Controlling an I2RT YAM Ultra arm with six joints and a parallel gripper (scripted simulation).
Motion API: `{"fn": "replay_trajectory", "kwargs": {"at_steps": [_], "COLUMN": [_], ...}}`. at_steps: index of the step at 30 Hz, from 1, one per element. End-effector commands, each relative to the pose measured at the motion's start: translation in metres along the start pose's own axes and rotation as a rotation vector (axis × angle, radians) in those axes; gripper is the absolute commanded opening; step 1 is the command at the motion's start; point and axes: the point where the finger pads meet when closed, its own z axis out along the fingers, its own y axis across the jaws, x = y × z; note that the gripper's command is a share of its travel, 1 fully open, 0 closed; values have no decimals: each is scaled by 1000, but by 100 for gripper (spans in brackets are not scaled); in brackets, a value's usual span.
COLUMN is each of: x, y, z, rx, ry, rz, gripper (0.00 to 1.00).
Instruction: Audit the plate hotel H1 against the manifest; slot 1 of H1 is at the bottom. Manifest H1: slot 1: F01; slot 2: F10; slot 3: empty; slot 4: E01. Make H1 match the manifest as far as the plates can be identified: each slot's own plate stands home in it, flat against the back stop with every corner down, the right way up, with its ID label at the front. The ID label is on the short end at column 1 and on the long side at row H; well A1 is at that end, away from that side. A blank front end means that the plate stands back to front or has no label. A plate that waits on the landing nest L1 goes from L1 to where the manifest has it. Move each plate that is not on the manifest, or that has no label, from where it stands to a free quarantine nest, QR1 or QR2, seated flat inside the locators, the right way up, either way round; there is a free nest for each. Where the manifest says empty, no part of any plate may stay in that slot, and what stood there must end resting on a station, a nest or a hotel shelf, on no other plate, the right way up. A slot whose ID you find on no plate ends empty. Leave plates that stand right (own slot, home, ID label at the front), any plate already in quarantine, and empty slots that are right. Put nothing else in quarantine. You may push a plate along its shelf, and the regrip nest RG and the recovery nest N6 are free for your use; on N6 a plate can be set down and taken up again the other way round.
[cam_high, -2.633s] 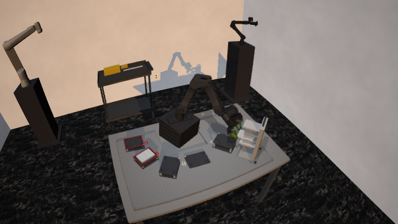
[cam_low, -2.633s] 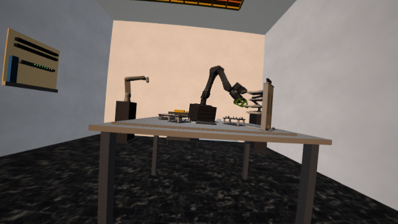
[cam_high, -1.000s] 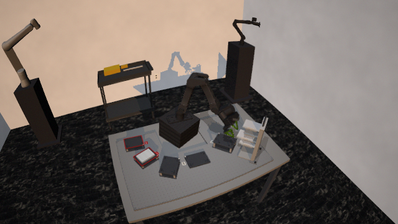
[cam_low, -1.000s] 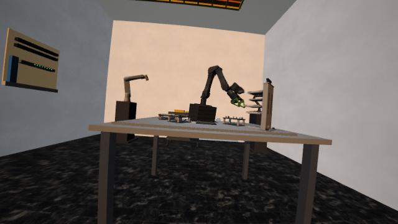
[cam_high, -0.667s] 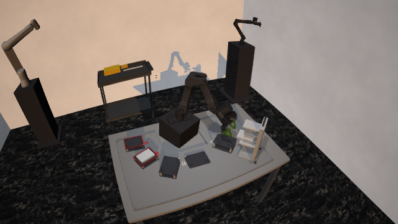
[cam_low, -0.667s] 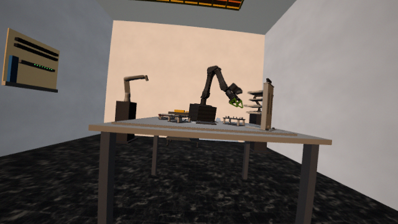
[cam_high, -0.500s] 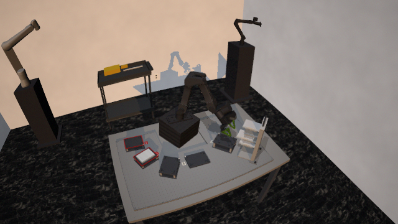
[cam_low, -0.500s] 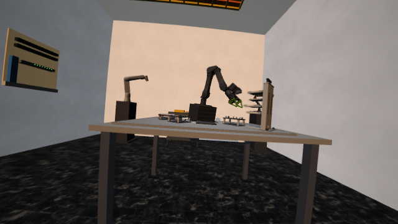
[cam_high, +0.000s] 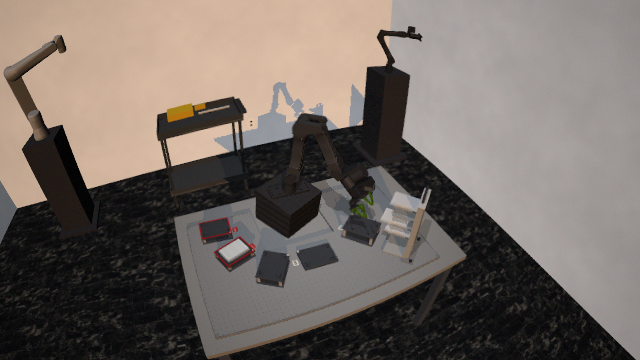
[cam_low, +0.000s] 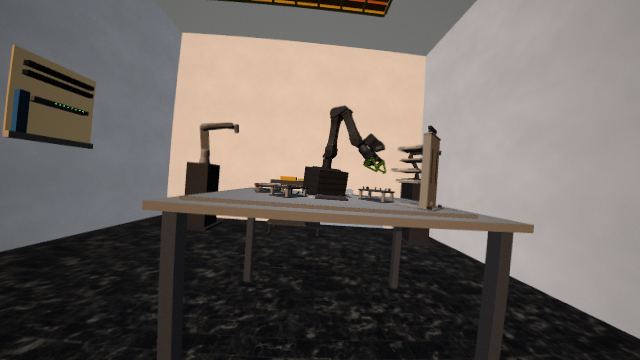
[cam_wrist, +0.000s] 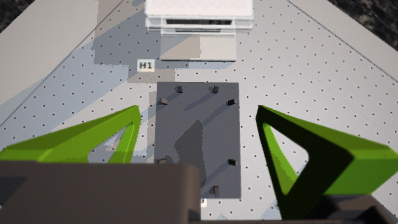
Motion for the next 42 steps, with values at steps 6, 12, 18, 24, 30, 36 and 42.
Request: {"fn": "replay_trajectory", "kwargs": {"at_steps": [6, 12, 18, 24, 30, 36, 42], "x": [-8, -4, -4, -1, -1, -1, -1], "y": [1, 1, 1, 1, 1, 1, 1], "z": [-10, -14, -14, -11, -11, -11, -11], "rx": [-1, -1, -1, -1, -1, -1, -1], "ry": [-50, -50, -50, -50, -50, -50, -50], "rz": [12, 12, 12, 12, 12, 12, 12], "gripper": [100, 100, 100, 0, 0, 0, 0]}}
